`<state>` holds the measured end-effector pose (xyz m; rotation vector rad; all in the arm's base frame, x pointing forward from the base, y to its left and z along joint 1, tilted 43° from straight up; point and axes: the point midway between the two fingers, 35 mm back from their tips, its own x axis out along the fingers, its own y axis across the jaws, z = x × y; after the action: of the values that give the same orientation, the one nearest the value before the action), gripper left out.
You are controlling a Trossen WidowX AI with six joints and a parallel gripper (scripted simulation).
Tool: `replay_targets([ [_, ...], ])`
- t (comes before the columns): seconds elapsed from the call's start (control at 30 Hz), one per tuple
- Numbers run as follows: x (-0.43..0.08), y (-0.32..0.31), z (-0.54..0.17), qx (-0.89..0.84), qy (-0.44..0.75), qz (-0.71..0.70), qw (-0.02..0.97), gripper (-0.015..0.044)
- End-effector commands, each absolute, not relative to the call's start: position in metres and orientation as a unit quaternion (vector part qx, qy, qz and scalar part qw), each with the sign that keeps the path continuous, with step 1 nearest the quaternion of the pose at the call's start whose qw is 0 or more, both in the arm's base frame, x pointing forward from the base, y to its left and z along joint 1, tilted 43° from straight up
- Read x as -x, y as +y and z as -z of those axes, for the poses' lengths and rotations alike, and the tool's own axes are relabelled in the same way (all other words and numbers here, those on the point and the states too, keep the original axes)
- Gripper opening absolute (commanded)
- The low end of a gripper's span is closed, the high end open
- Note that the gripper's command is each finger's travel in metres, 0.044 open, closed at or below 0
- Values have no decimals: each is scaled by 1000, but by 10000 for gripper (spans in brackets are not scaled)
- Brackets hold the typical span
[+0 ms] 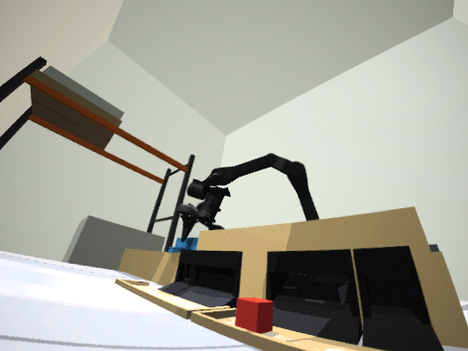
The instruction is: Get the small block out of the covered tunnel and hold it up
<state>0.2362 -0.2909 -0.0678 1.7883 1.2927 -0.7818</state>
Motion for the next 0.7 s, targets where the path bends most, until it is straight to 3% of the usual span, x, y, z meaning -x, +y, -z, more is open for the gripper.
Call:
replay_targets([
  [0.0,-236,-291,67,-703,509,307,390,282],
  [0.3,-236,-291,67,-703,509,307,390,46],
  [0.43,-236,-291,67,-703,509,307,390,0],
  [0.67,-238,-278,57,-704,508,307,389,0],
])
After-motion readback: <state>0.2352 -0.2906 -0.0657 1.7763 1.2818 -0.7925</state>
